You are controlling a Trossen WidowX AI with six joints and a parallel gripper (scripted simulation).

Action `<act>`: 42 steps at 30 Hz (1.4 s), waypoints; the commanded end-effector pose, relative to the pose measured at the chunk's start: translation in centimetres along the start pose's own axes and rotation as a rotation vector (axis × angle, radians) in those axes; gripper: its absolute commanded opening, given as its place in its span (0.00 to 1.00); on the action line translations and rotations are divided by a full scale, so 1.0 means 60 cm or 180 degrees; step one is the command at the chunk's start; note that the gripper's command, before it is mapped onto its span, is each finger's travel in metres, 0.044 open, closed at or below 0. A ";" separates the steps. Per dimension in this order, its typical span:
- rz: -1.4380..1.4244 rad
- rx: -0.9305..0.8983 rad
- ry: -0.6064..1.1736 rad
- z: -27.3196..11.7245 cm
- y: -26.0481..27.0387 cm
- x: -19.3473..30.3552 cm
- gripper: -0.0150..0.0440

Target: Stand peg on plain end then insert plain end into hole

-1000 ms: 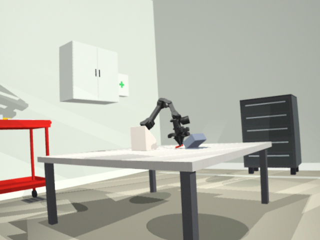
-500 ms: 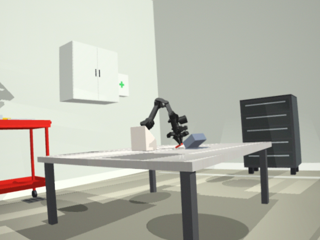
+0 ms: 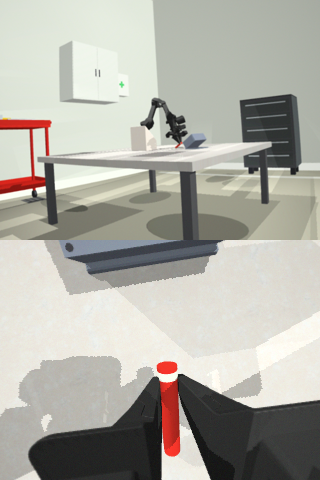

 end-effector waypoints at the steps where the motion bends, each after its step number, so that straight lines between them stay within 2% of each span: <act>1: 0.0000 -0.0038 -0.0142 -0.007 0.001 0.002 0.34; 42: 0.0011 -0.0214 -0.1256 -0.040 -0.005 0.038 0.34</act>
Point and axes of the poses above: the point midway between the two fingers, 35 mm back from their tips, its own z axis out along the fingers, its own y axis across the jaws, x = y × z, the point moved 1 cm from there along -z, back along the fingers, and after that the axes turned 9 degrees about z, right-handed, at the moved point
